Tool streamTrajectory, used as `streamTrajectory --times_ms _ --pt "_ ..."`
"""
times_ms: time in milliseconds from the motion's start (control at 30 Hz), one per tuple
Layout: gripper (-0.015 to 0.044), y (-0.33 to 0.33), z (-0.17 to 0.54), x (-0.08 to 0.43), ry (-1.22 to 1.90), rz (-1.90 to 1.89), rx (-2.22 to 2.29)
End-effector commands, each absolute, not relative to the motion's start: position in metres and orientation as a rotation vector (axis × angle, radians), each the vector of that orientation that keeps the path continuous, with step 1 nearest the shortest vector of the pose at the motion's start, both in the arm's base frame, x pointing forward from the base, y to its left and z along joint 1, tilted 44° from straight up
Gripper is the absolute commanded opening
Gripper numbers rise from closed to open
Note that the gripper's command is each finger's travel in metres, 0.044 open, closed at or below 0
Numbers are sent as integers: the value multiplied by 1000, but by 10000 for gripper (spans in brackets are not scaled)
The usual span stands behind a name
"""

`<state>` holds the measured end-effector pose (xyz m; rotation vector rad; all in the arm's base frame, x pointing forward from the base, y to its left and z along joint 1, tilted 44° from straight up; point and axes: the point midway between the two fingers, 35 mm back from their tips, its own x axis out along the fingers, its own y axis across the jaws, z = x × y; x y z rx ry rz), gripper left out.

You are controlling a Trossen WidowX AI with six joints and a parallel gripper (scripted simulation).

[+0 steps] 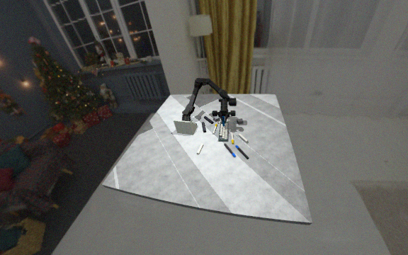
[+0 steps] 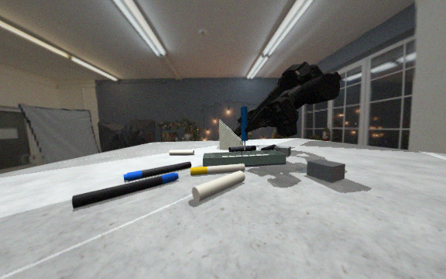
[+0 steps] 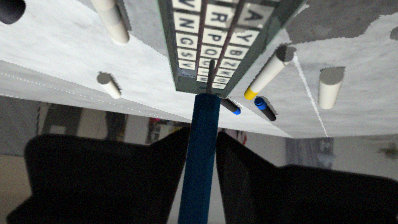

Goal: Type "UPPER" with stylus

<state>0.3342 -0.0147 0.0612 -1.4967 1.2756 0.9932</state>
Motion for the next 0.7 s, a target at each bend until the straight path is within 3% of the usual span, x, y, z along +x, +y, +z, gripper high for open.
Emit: streamTrajectory --times_ms 0,100,667 --pt "0 -14 57 333 1287 990 -1493" --pt "79 -13 54 333 1287 991 -1493" --pt "81 -8 48 334 1286 991 -1492"
